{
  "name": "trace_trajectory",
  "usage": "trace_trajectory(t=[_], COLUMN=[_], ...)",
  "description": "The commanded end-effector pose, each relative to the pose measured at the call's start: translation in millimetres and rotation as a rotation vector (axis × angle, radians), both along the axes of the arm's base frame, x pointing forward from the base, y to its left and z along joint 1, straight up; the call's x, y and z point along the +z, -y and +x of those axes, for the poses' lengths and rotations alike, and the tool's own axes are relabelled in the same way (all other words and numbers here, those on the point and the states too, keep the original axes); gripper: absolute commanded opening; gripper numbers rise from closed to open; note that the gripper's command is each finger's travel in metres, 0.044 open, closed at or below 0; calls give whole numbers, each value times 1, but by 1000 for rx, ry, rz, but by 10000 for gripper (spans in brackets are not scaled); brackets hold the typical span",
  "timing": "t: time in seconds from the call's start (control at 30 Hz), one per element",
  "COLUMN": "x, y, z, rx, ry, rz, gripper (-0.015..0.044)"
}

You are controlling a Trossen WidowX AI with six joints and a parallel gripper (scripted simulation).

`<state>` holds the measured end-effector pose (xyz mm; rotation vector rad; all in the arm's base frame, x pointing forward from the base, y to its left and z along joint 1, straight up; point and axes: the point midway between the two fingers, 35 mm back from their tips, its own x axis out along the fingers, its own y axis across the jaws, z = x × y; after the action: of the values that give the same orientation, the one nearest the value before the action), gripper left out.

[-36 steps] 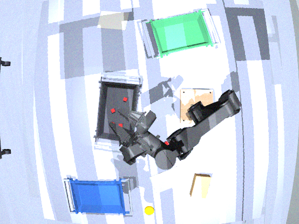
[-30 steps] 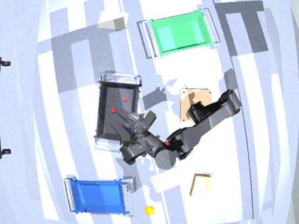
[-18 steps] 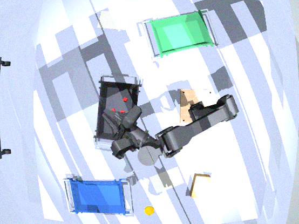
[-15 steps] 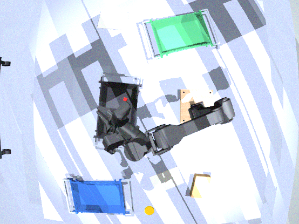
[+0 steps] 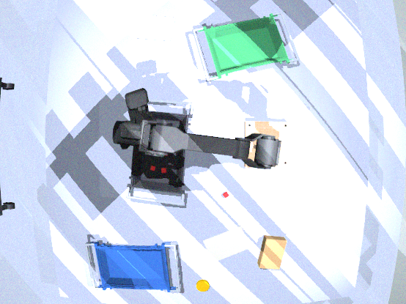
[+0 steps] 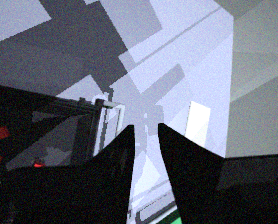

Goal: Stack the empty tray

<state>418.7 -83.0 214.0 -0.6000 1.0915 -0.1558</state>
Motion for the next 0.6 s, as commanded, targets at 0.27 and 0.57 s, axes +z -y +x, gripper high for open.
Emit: trace_trajectory(t=[0.27, 0.57], x=[-108, -118], y=[62, 63], z=[-53, -52], rx=[-328, -328], ry=[-392, -392], rz=[510, 510], gripper=[86, 86])
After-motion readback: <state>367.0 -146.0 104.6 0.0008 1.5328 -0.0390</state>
